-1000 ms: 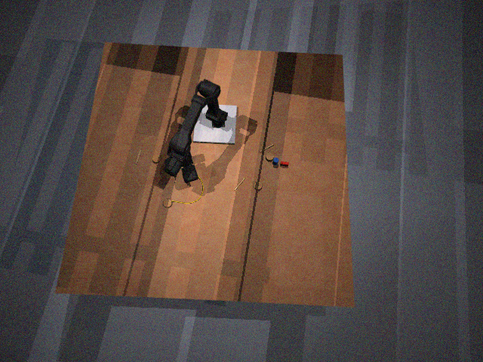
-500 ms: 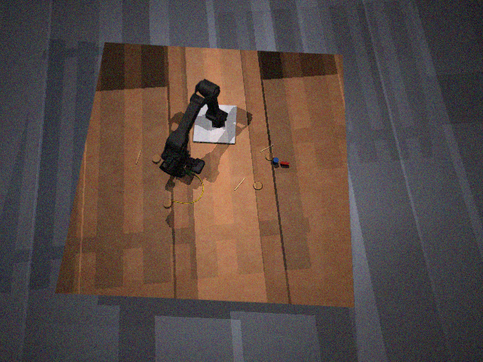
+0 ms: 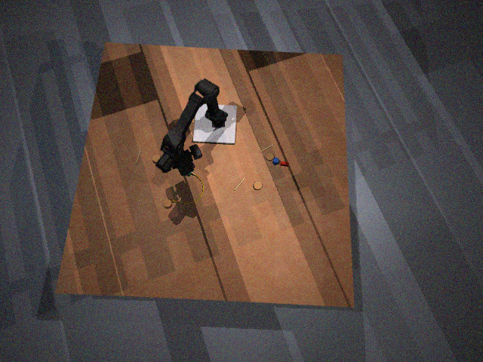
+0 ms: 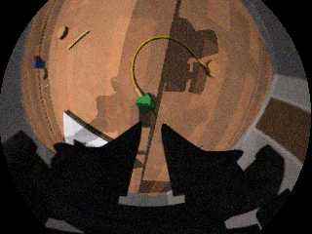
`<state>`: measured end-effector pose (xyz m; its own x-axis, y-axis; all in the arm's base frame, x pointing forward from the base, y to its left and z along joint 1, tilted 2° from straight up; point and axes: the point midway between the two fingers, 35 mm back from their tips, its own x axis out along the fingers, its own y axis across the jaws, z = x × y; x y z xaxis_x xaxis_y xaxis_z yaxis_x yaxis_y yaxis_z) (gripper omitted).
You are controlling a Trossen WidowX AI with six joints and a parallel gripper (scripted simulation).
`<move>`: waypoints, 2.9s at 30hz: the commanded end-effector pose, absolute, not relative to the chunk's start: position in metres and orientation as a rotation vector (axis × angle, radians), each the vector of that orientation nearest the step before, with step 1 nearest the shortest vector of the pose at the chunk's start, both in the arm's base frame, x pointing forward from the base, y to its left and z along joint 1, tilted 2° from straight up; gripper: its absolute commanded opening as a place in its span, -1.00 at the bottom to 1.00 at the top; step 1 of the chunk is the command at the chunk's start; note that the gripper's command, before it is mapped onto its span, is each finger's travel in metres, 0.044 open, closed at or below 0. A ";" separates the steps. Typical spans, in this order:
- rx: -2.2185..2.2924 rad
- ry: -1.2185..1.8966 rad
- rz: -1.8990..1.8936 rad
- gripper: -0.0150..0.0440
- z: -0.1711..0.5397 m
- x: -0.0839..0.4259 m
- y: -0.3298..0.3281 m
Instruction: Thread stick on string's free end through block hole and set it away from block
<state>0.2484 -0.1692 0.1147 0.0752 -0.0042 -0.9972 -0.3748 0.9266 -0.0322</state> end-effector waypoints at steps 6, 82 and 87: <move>-0.844 1.371 0.788 -0.08 0.113 0.239 -0.179; -0.845 1.365 0.788 -0.17 0.034 0.244 -0.180; -0.845 1.365 0.788 -0.49 0.034 0.244 -0.180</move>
<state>0.2437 -0.1801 0.0340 0.0551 -0.0084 -0.9984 -0.8690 0.4921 -0.0521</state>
